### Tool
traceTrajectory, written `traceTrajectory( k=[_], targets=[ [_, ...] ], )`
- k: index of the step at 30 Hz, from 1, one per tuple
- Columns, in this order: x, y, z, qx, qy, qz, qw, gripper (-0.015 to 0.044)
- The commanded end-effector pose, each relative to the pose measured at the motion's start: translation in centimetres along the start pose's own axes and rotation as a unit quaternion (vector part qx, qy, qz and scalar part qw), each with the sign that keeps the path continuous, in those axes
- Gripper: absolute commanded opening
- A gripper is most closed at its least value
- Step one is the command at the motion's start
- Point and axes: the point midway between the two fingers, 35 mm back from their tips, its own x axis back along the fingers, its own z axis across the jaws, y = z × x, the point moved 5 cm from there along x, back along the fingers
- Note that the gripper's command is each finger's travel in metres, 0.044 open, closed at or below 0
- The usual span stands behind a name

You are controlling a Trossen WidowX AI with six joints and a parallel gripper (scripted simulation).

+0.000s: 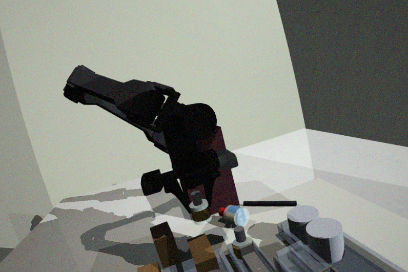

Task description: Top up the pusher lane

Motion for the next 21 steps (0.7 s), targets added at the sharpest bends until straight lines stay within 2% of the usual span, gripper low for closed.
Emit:
traceTrajectory(
  k=[1,11,21],
  targets=[
    [-0.4,0.9,1.4,-0.001,0.002,-0.003,1.0,0.0],
    [-1.9,2.2,5.0,0.005,-0.001,-0.004,1.0,0.0],
    [-3.6,2.3,5.2,0.005,-0.001,-0.004,1.0,0.0]
  ],
)
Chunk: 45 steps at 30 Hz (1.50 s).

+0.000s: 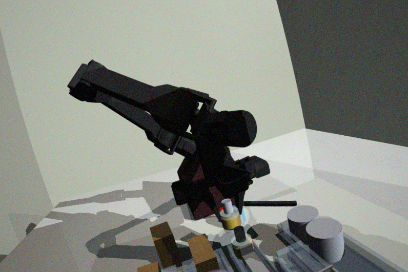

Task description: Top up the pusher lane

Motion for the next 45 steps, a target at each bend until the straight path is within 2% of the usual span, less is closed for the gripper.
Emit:
traceTrajectory(
  k=[1,45],
  targets=[
    [-1.3,-0.2,0.1,0.004,-0.002,0.002,1.0,0.0],
    [-1.8,1.7,0.1,0.003,-0.002,0.002,1.0,0.0]
  ],
)
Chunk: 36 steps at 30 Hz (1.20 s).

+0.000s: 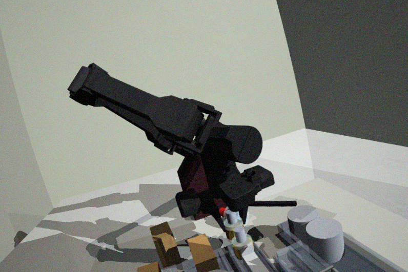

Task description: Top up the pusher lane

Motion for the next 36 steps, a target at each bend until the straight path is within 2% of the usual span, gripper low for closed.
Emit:
traceTrajectory(
  k=[1,36],
  targets=[
    [0.2,0.9,-0.1,-0.007,0.0,-0.01,1.0,0.0],
    [0.3,2.6,-0.2,-0.007,0.0,-0.01,1.0,0.0]
  ],
)
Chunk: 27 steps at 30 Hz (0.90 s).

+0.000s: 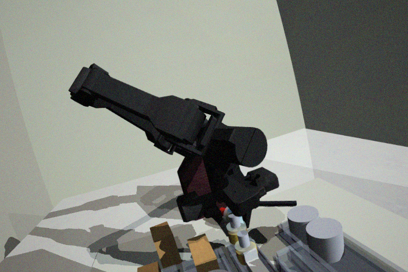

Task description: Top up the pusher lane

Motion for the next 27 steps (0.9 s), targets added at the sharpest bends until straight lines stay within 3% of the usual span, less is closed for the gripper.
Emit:
traceTrajectory(
  k=[1,27],
  targets=[
    [0.3,1.0,-0.1,-0.007,-0.001,-0.01,1.0,0.0],
    [0.6,2.2,-0.3,-0.008,-0.001,-0.011,1.0,0.0]
  ],
)
